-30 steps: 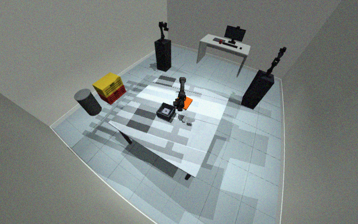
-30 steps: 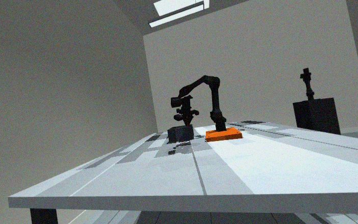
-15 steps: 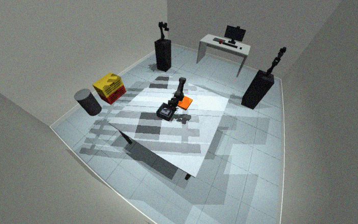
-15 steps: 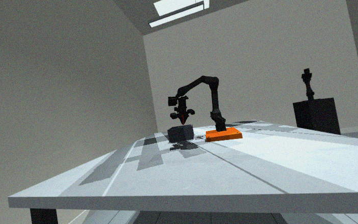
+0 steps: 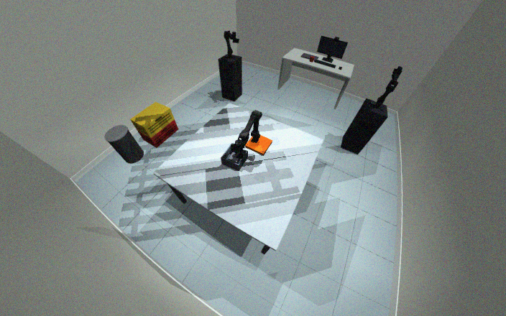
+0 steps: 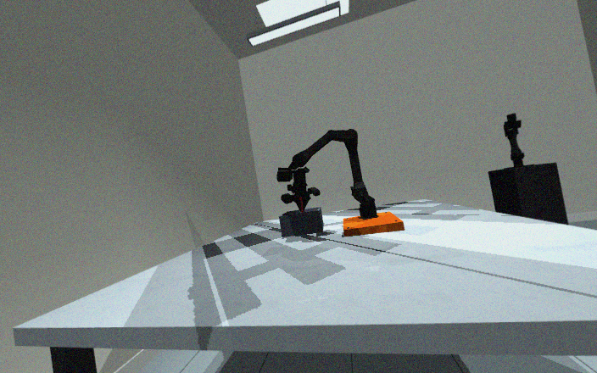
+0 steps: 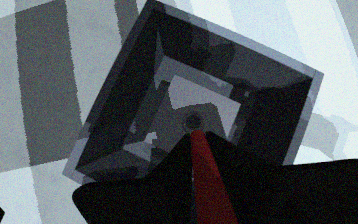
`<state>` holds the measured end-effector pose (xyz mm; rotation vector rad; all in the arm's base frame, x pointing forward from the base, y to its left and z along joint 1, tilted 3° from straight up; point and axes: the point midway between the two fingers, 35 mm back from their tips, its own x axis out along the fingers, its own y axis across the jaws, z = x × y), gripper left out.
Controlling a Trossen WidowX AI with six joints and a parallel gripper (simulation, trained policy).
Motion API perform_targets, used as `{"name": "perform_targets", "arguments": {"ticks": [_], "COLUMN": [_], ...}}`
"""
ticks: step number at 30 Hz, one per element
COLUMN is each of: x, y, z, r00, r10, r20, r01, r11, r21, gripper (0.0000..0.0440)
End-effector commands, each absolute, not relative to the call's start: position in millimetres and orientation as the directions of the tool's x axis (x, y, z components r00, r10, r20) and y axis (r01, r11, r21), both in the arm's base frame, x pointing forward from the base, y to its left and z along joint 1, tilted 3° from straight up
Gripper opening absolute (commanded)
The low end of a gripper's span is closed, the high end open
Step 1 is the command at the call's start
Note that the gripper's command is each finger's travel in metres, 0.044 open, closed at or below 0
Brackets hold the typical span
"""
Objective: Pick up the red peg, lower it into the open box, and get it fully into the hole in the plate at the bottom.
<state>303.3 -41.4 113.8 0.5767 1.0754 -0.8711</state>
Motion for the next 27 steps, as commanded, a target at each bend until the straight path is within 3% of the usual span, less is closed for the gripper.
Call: {"name": "perform_targets", "arguments": {"ticks": [1, 11, 17, 24, 27], "x": [307.5, 312.3, 314.1, 330.0, 335.2], "y": [-48.4, -55.1, -58.2, -64.1, -68.0], "z": [104.3, 78.6, 66.9, 77.1, 78.5], "r00": [0.200, 0.178, 0.155, 0.176, 0.162], "r10": [-0.305, -0.246, -0.214, -0.195, -0.193], "r20": [-0.931, -0.953, -0.964, -0.965, -0.968], "r01": [0.818, 0.758, 0.738, 0.717, 0.719], "r11": [0.575, 0.652, 0.674, 0.697, 0.695], "r21": [-0.013, -0.026, -0.031, -0.010, -0.019], "gripper": [0.0001, 0.0014, 0.0148, 0.0199, 0.0278]}}
